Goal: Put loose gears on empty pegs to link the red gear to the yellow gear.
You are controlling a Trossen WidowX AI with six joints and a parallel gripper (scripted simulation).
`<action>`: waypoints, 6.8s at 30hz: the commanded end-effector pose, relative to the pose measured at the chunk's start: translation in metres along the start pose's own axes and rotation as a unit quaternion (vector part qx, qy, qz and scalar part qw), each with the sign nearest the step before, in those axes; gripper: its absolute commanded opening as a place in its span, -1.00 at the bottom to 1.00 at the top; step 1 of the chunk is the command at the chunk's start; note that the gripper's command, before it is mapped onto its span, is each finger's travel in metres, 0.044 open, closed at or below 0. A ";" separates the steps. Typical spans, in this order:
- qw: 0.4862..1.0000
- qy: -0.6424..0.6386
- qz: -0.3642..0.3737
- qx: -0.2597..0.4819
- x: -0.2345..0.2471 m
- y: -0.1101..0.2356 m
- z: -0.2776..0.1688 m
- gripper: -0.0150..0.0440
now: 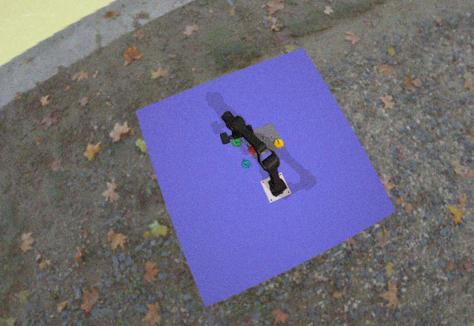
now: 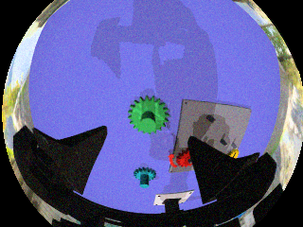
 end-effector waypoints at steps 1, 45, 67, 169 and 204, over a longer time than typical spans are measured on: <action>1.000 -0.002 -0.001 0.006 0.001 -0.012 0.000 1.00; 1.000 -0.002 -0.001 0.006 0.001 -0.039 -0.001 -0.36; 1.000 -0.006 0.002 -0.009 0.002 0.003 0.007 -0.49; 1.000 -0.002 -0.007 -0.003 -0.102 0.055 -0.023 -0.49; 1.000 -0.002 -0.009 0.008 -0.159 0.020 -0.059 -0.49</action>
Point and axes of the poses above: the point midway between the two fingers, 35 mm back from their tips, its own y axis back along the fingers, its own x axis across the jaws, z = x × y, the point moved 3 cm from there along y, back along the fingers, and after that the axes turned 8 degrees about y, right-handed, at the moved point
